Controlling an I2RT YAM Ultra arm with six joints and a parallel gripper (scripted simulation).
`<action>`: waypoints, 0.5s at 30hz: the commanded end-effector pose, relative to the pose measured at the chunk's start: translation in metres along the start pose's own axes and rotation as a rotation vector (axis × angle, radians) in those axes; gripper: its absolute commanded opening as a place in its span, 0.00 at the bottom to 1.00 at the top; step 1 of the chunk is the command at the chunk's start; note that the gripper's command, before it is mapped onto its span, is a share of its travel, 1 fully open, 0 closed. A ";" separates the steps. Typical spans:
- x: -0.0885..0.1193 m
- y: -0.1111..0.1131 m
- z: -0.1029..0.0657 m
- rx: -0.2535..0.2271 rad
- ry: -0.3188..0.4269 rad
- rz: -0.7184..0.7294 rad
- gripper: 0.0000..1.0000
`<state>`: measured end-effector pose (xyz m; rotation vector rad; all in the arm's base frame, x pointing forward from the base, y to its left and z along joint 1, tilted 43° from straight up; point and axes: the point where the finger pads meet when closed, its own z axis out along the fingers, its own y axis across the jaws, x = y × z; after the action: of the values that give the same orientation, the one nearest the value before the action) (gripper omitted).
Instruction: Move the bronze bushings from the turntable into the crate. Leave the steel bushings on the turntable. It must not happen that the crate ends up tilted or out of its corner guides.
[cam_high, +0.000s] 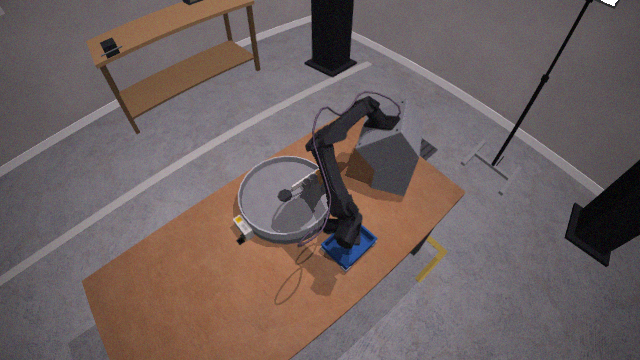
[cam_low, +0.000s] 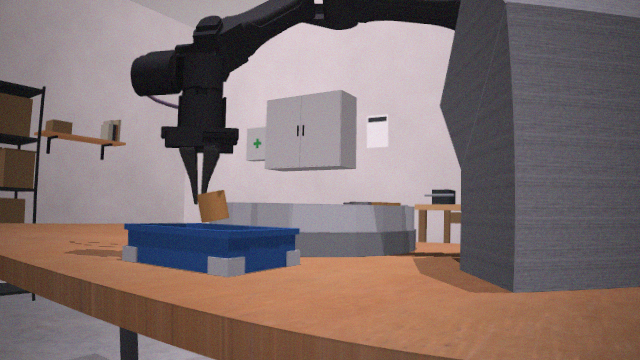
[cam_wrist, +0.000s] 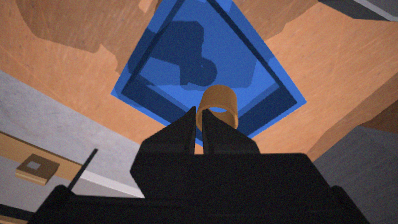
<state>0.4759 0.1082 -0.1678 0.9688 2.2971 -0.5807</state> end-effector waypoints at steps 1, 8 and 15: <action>0.003 0.018 -0.020 -0.042 -0.027 -0.019 0.00; -0.001 0.021 -0.024 -0.050 -0.029 -0.007 0.00; -0.001 0.021 -0.024 -0.051 -0.029 -0.007 0.00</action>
<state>0.4758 0.1082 -0.1691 0.9681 2.2983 -0.5830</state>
